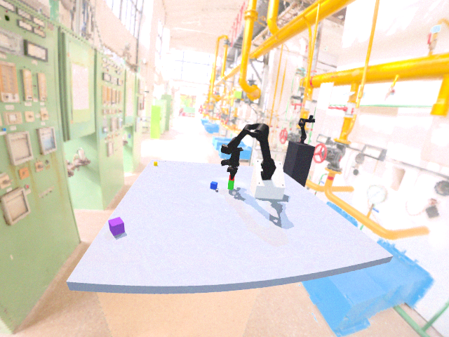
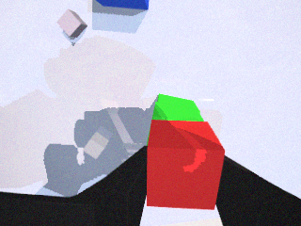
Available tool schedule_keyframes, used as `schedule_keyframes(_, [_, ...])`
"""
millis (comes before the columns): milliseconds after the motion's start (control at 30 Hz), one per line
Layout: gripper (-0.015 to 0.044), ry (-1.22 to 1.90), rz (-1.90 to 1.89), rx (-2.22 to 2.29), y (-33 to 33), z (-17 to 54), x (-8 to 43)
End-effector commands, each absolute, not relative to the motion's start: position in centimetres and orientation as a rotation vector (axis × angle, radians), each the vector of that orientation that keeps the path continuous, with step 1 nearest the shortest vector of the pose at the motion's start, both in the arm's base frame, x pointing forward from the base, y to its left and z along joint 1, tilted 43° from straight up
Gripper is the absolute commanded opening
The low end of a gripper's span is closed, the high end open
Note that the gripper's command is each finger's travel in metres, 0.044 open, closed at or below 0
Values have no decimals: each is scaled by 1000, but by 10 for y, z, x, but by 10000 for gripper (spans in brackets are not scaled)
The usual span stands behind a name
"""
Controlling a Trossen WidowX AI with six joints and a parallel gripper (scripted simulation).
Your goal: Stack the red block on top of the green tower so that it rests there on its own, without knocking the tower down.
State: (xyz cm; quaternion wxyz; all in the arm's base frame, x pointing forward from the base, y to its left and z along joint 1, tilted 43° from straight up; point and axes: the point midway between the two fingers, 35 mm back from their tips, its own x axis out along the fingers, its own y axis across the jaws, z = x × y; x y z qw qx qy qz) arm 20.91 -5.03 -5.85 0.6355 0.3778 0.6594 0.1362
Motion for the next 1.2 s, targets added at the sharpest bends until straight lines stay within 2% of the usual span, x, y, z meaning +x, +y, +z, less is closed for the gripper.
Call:
schedule_keyframes(0, [0, 1505, 310, 870, -50, -59, 209])
schedule_keyframes(233, [0, 1505, 310, 869, -53, -55, 209])
schedule_keyframes(800, [440, 1509, 310, 868, -50, -58, 209])
schedule_keyframes(1167, [440, 1509, 310, 868, -50, -58, 209])
